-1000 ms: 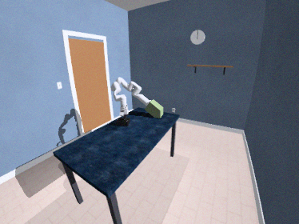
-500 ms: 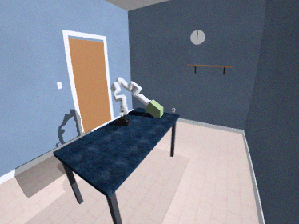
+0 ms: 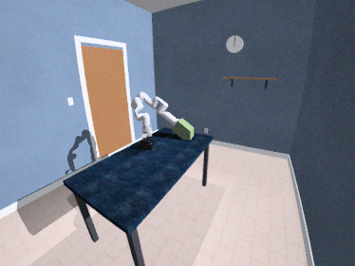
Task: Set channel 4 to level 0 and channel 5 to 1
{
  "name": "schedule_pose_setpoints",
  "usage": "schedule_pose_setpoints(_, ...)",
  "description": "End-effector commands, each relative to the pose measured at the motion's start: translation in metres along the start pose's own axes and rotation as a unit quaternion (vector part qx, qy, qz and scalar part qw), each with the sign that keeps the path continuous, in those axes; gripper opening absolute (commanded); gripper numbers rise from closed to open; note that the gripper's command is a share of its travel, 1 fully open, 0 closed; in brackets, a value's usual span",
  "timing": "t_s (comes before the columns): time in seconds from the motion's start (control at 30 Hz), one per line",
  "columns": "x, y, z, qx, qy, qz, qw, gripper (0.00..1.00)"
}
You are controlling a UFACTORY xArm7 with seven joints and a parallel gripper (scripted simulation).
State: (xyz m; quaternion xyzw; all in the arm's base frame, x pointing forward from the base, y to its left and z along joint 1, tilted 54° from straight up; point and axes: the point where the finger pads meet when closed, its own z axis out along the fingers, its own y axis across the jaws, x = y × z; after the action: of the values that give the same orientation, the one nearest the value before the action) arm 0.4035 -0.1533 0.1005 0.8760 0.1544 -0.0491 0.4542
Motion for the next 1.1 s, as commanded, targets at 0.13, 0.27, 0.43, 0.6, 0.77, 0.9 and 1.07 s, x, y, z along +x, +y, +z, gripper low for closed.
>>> schedule_pose_setpoints(0.13, 0.0052, -0.0001, -0.0016, 0.0, 0.002, 0.0, 1.0, 0.0)
schedule_pose_setpoints(0.27, 0.0058, -0.0001, -0.0016, 0.0, 0.002, 0.0, 1.0, 0.0)
schedule_pose_setpoints(0.43, 0.007, -0.0001, -0.0016, 0.0, 0.002, 0.0, 1.0, 0.0)
schedule_pose_setpoints(0.6, 0.0078, -0.0001, -0.0016, 0.0, 0.002, 0.0, 1.0, 0.0)
schedule_pose_setpoints(0.77, 0.0082, -0.0001, -0.0016, 0.0, 0.002, 0.0, 1.0, 0.0)
schedule_pose_setpoints(0.9, 0.0082, -0.0001, -0.0016, 0.0, 0.002, 0.0, 1.0, 0.0)
schedule_pose_setpoints(1.07, 0.0083, -0.0001, -0.0016, 0.0, 0.002, 0.0, 1.0, 0.0)
